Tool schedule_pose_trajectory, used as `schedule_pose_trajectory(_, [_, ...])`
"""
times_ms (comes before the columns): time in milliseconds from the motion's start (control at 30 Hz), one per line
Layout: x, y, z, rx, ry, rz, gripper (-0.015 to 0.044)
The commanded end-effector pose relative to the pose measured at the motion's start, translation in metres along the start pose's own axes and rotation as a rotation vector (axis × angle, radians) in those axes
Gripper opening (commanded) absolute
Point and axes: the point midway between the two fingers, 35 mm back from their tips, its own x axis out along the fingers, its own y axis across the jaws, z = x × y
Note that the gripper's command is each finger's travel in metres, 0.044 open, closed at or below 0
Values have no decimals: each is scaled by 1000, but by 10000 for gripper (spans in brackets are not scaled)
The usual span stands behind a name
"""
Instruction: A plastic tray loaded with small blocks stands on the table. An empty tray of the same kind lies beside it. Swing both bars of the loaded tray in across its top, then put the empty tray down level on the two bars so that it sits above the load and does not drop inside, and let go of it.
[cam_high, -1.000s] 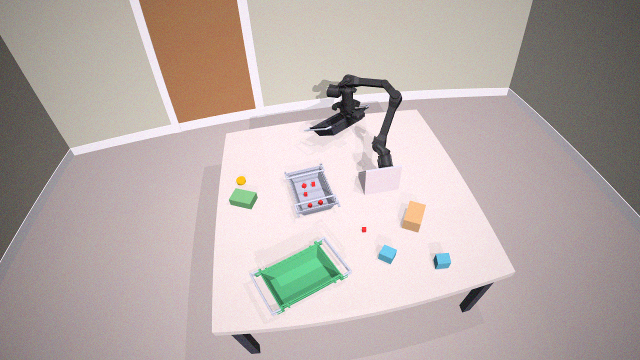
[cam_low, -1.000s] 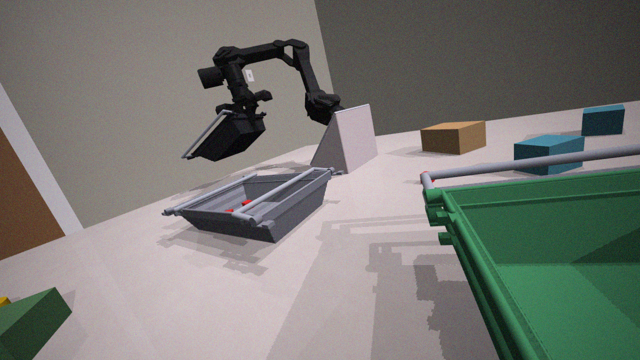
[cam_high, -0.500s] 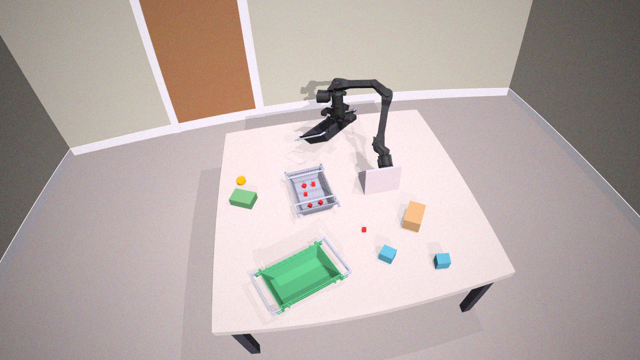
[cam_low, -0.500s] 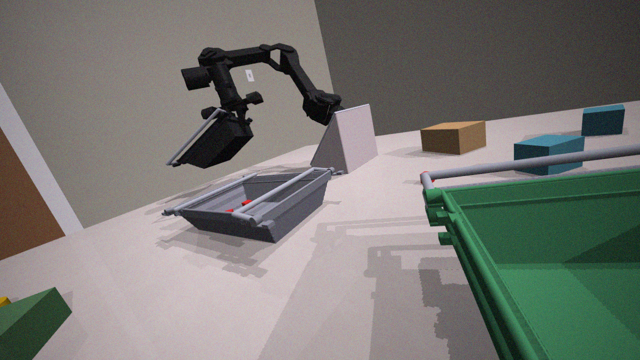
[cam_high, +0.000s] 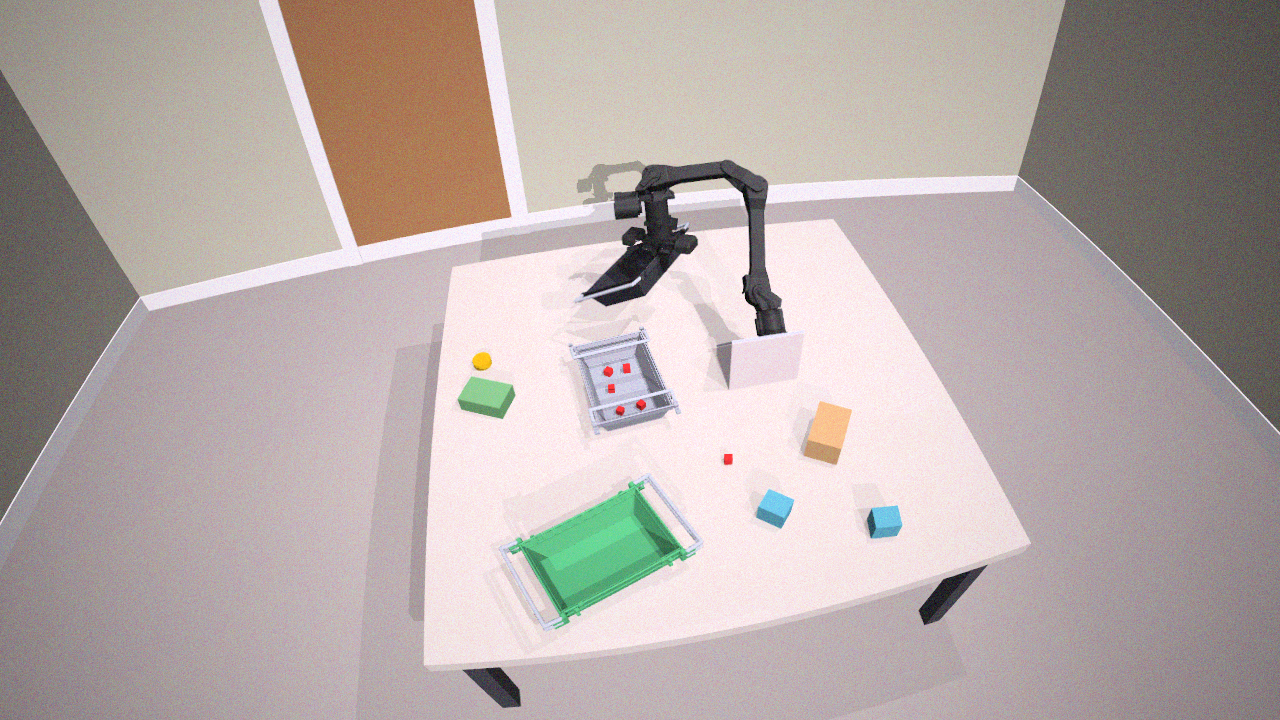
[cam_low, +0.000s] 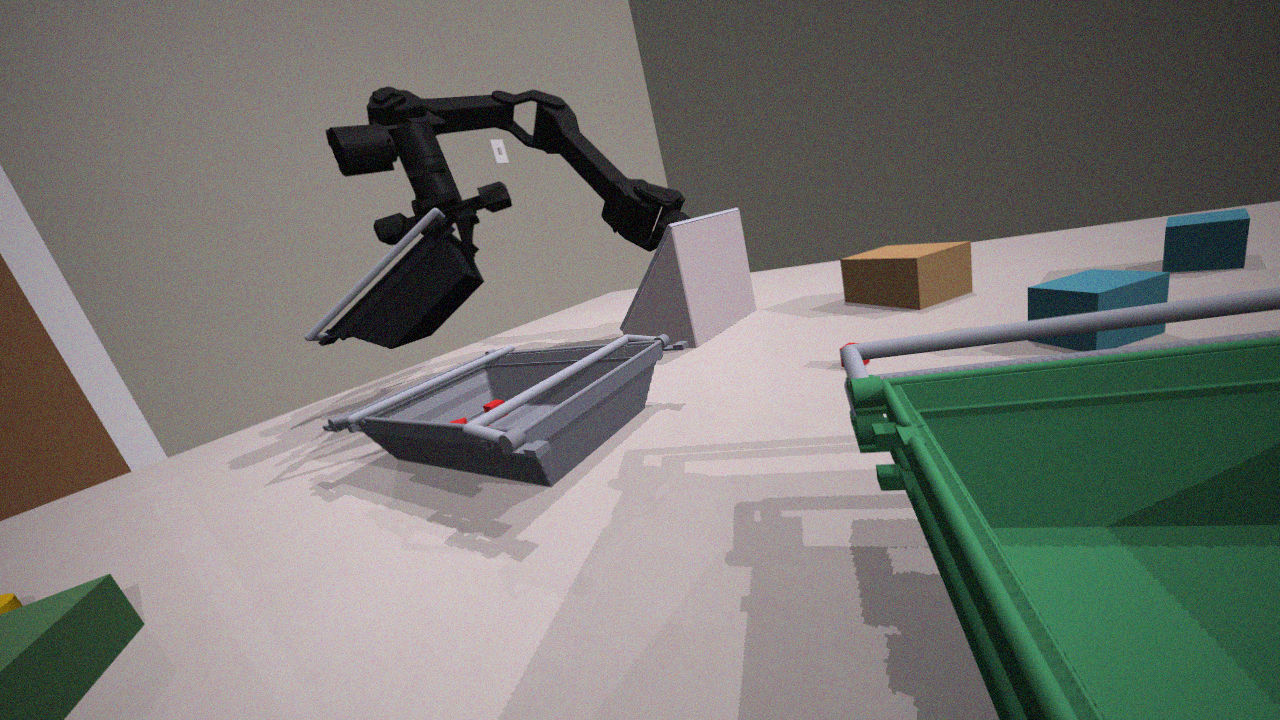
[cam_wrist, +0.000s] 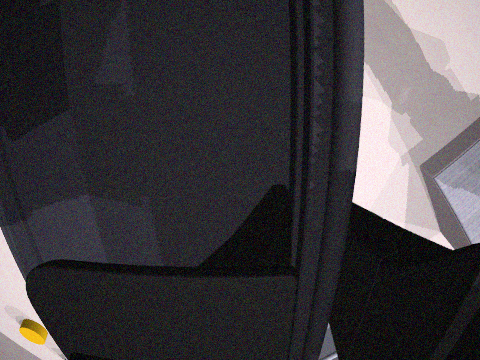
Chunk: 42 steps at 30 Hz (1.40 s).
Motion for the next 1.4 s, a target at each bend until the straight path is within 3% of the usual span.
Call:
schedule_pose_trajectory(0, [-4,8,-19,-45,10,21,0])
schedule_pose_trajectory(667, [-2,9,-109,-296,-4,12,0])
schedule_pose_trajectory(1367, [1,-21,-201,-555,-52,25,0])
